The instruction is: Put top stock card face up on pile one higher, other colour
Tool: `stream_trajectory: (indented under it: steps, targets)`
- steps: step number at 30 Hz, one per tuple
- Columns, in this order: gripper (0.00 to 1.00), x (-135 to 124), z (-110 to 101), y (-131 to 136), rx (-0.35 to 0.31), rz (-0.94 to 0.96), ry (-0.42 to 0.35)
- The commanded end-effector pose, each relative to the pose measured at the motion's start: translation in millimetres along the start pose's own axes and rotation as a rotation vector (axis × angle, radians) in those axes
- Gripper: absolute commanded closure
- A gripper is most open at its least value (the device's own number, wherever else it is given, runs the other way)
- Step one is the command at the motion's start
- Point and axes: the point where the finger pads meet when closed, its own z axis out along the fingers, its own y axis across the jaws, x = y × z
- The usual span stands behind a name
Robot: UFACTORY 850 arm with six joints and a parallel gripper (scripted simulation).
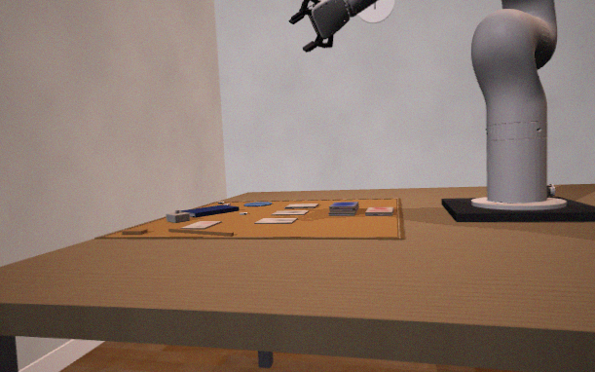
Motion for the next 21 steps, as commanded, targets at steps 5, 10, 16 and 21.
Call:
stream_trajectory:
  steps: [5, 10, 16, 21]
  targets:
    - [0.0, 62.3, 40.7, -41.5, 0.112, -0.215, 0.191]
    - [0.0, 103.1, 61.0, -68.8, 0.168, -0.374, 0.321]
    - [0.0, 140.9, 76.4, -94.4, 0.206, -0.541, 0.448]
    - [0.0, 175.9, 88.1, -118.5, 0.226, -0.715, 0.571]
